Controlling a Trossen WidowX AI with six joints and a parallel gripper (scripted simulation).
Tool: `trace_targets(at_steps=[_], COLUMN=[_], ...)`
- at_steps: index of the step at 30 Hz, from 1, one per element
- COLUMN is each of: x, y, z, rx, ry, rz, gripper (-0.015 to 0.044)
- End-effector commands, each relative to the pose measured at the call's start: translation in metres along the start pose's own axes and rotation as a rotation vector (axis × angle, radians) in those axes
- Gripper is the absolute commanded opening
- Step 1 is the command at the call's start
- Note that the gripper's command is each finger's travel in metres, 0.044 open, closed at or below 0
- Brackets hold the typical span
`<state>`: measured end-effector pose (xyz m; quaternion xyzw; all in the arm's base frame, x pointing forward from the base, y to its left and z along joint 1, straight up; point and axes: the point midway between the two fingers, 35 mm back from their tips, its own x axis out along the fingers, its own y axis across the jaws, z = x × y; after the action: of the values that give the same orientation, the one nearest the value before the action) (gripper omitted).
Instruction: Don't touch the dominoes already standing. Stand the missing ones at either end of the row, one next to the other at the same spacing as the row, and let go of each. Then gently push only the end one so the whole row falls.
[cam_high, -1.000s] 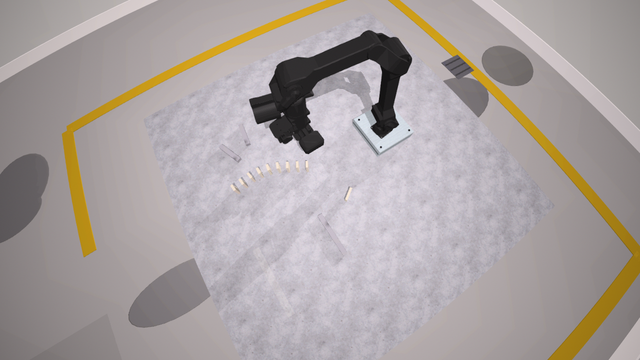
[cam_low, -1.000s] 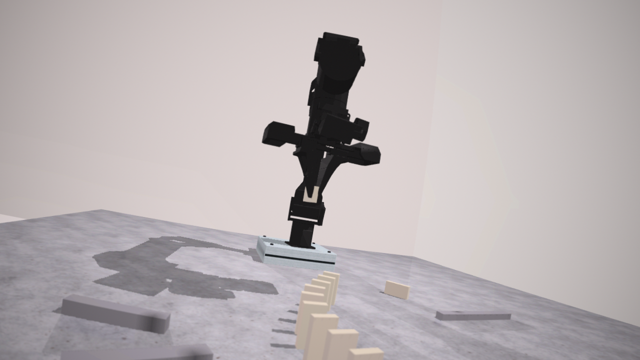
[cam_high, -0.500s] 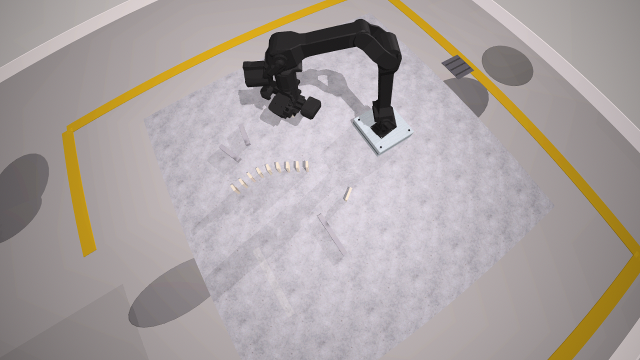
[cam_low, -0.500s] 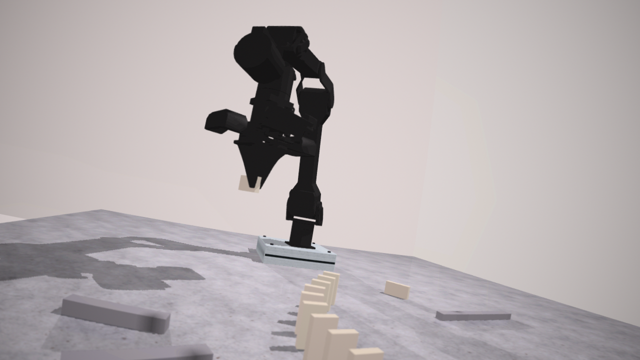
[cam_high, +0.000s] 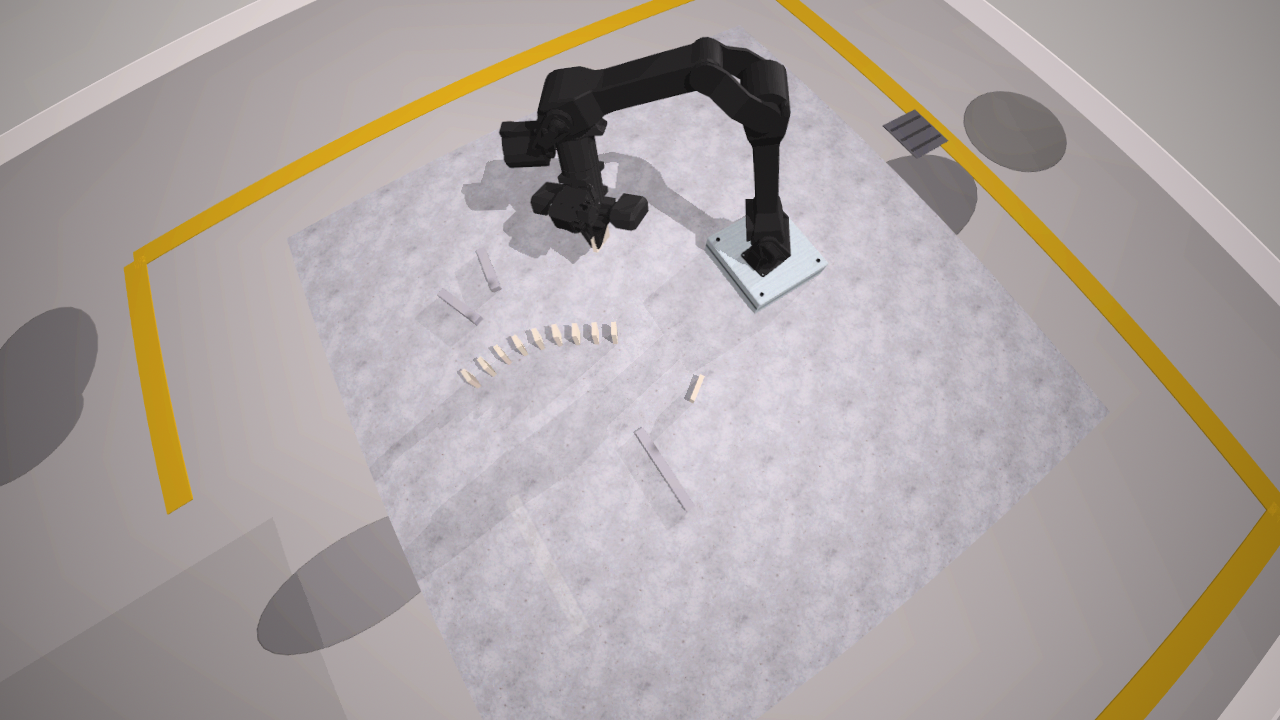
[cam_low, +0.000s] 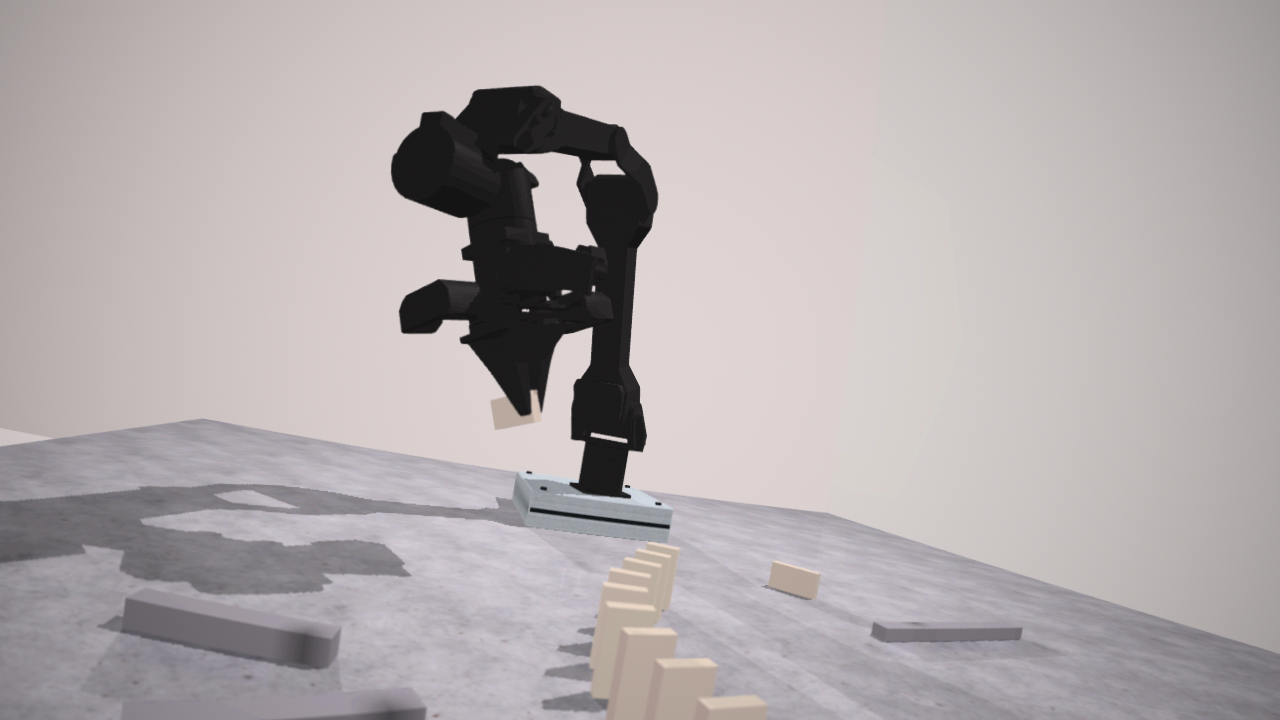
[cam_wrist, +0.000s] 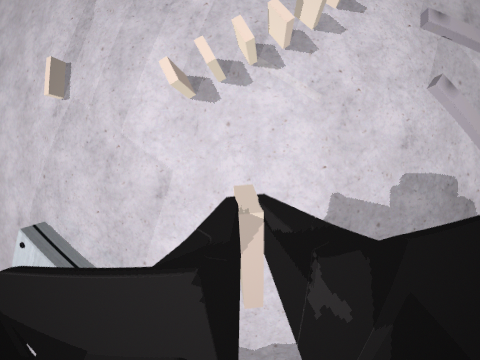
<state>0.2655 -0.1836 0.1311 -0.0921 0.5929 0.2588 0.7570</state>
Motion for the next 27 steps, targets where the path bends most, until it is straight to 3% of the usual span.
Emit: trace_targets(at_steps=[1,14,27], x=[0.011,0.021,0.011], y=[0.003,0.006,-0.001], z=[-0.003,-0.007,-0.022], rx=[-0.021,-0.082,-0.083], ry=[-0.101,-0.518,-0.922], rz=[0.059,0.116,-0.019], gripper=[0.0023,0.0023,0.0023])
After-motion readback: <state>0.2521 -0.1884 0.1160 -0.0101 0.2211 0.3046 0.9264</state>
